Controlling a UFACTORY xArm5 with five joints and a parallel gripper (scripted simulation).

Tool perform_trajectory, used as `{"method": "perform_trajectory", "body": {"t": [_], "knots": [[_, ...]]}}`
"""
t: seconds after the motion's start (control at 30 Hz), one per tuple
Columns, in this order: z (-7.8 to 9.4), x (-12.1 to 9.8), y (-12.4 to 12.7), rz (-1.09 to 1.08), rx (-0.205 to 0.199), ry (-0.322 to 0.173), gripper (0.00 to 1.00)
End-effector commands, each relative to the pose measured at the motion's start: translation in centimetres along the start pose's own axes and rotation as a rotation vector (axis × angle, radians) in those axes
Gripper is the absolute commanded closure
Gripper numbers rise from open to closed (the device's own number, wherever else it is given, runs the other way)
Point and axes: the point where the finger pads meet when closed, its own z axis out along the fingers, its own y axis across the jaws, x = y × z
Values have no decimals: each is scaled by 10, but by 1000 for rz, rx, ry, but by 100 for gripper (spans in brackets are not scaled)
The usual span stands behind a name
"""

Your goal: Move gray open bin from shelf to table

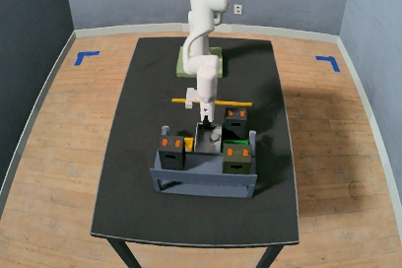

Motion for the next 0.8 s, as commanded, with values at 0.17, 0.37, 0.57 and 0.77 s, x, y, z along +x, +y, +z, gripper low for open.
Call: {"method": "perform_trajectory", "body": {"t": [0.17, 0.37, 0.57, 0.77], "knots": [[-2, 0, 12, 0, 6, 3, 100], [-2, 0, 22, 0, 5, 3, 100], [-2, 0, 32, 0, 5, 3, 100], [-2, 0, 43, 0, 5, 3, 100]]}}
